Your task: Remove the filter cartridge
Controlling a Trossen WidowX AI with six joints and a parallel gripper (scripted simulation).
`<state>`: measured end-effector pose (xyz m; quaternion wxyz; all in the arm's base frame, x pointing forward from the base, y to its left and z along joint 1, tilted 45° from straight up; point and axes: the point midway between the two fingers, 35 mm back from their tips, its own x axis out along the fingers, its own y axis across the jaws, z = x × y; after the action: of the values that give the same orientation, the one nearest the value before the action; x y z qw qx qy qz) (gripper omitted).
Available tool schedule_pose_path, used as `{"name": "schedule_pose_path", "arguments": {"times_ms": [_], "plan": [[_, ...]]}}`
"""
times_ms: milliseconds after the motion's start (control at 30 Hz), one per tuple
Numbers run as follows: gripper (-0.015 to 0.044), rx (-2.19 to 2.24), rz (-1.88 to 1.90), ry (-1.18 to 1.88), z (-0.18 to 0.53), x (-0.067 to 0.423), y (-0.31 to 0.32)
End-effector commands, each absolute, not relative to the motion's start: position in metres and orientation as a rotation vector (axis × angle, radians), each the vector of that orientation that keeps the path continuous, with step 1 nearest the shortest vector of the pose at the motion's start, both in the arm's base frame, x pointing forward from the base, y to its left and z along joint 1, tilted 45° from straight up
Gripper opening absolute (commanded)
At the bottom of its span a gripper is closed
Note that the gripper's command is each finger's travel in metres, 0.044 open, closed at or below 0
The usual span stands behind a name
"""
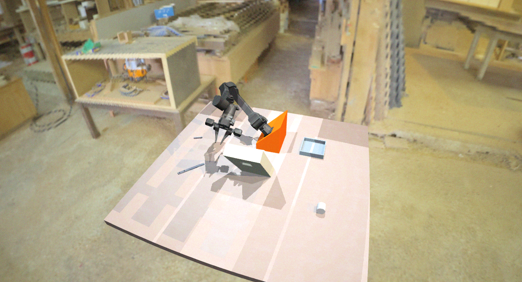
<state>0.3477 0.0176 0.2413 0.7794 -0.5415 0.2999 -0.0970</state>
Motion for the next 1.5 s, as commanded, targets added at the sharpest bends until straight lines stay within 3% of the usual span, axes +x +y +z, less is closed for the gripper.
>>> {"name": "schedule_pose_path", "arguments": {"times_ms": [0,300,1467], "plan": [[0.0109,-1.402,-0.074,0.649,0.219,0.334,0.062],[0.0109,-2.154,0.229,0.712,0.129,0.274,0.118],[0.0109,-2.164,0.240,0.716,0.111,0.304,0.105]]}}
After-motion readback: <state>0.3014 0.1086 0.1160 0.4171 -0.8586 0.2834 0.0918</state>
